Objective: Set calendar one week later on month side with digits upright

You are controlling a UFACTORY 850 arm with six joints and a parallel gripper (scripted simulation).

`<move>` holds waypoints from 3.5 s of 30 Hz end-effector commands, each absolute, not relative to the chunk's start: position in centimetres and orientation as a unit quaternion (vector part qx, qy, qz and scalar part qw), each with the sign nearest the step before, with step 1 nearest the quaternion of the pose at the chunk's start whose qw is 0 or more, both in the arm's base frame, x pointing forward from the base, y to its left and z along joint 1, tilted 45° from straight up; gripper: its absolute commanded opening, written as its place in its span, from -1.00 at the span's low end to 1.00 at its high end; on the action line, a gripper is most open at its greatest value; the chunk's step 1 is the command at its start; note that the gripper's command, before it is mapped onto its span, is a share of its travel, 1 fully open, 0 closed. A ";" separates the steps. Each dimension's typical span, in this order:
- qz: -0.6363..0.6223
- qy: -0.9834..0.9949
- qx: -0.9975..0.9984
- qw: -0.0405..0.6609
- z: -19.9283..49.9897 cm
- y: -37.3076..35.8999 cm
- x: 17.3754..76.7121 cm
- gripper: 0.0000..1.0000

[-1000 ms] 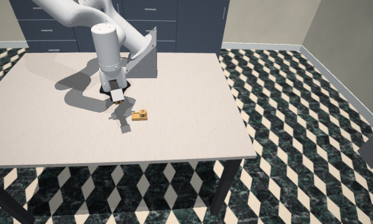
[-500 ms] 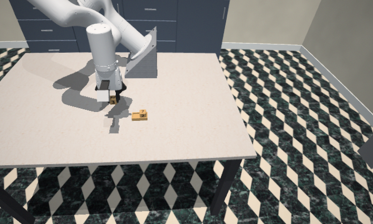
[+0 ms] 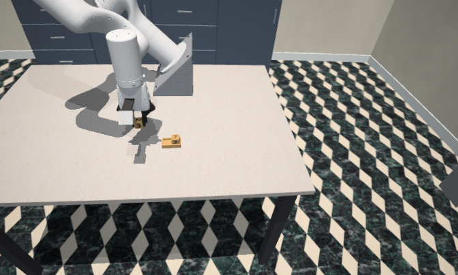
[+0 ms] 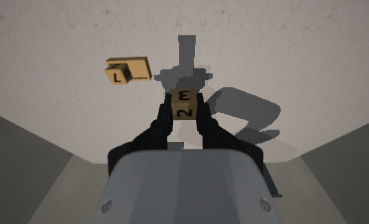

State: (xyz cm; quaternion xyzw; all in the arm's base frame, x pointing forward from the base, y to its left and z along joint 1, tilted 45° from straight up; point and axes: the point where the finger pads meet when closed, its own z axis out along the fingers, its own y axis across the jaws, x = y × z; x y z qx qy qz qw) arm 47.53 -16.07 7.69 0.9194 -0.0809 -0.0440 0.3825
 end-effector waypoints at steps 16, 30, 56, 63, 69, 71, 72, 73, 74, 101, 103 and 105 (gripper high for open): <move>-0.043 -0.081 0.919 0.382 3.7 -20.0 46.7 -0.47; -0.043 -0.081 0.919 0.382 1.1 -22.6 46.2 -0.47; -0.043 -0.081 0.919 0.382 1.0 -22.7 46.2 -0.47; -0.043 -0.081 0.919 0.382 1.0 -22.7 46.2 -0.47; -0.043 -0.081 0.919 0.382 1.0 -22.7 46.2 -0.47; -0.043 -0.081 0.919 0.382 1.0 -22.7 46.2 -0.47; -0.043 -0.081 0.919 0.382 1.0 -22.7 46.2 -0.47; -0.043 -0.081 0.919 0.382 1.0 -22.7 46.2 -0.47; -0.043 -0.081 0.919 0.382 1.0 -22.7 46.2 -0.47; -0.043 -0.081 0.919 0.382 0.9 -22.6 46.3 -0.47; -0.043 -0.081 0.919 0.382 0.9 -22.6 46.3 -0.47; -0.043 -0.081 0.919 0.382 0.9 -22.6 46.3 -0.47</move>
